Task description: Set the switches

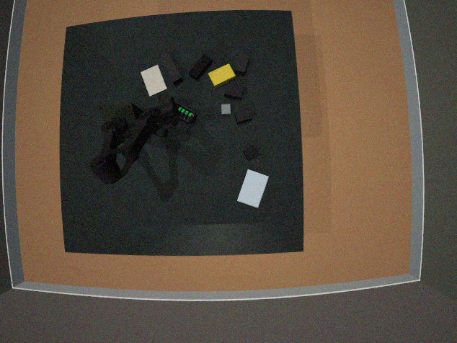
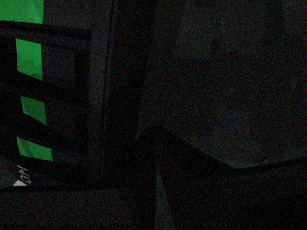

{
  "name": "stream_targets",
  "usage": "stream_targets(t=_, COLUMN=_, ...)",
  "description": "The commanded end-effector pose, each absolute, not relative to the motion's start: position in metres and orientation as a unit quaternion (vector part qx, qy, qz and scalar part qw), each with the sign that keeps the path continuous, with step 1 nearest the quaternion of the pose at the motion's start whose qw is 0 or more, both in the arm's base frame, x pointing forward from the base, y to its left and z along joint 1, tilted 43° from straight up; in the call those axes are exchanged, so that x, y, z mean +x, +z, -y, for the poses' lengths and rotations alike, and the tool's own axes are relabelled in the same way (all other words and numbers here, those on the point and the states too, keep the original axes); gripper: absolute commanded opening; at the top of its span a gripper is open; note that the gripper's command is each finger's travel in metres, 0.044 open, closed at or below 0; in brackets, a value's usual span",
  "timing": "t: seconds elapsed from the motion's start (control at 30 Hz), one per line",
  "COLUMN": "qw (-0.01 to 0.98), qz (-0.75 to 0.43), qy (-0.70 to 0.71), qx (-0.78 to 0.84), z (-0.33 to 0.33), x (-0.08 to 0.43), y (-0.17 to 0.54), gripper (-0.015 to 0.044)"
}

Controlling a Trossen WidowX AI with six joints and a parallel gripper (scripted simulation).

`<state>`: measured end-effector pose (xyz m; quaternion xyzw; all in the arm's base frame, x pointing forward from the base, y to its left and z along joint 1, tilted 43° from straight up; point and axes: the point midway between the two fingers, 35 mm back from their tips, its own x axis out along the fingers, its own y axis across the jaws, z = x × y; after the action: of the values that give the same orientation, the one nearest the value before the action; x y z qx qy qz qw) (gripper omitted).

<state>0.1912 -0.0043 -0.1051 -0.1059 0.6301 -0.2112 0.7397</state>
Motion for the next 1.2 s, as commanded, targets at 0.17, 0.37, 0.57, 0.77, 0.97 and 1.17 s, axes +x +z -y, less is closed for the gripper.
stream_targets(t=0.17, qw=0.743, qz=-0.628, qy=-0.207, qx=-0.099, z=-0.006, x=0.197, y=-0.113, gripper=0.0000)
stream_targets(t=0.37, qw=0.743, qz=-0.628, qy=-0.207, qx=-0.099, z=-0.011, x=0.199, y=-0.117, gripper=0.0000)
stream_targets(t=0.57, qw=0.743, qz=-0.628, qy=-0.207, qx=-0.099, z=-0.016, x=0.201, y=-0.122, gripper=0.0000)
stream_targets(t=0.77, qw=0.743, qz=-0.628, qy=-0.207, qx=-0.099, z=-0.021, x=0.202, y=-0.125, gripper=0.0000)
stream_targets(t=0.97, qw=0.744, qz=-0.628, qy=-0.207, qx=-0.099, z=-0.025, x=0.205, y=-0.129, gripper=0.0000)
stream_targets(t=1.17, qw=0.739, qz=-0.631, qy=-0.209, qx=-0.105, z=-0.019, x=0.199, y=-0.106, gripper=0.0000)
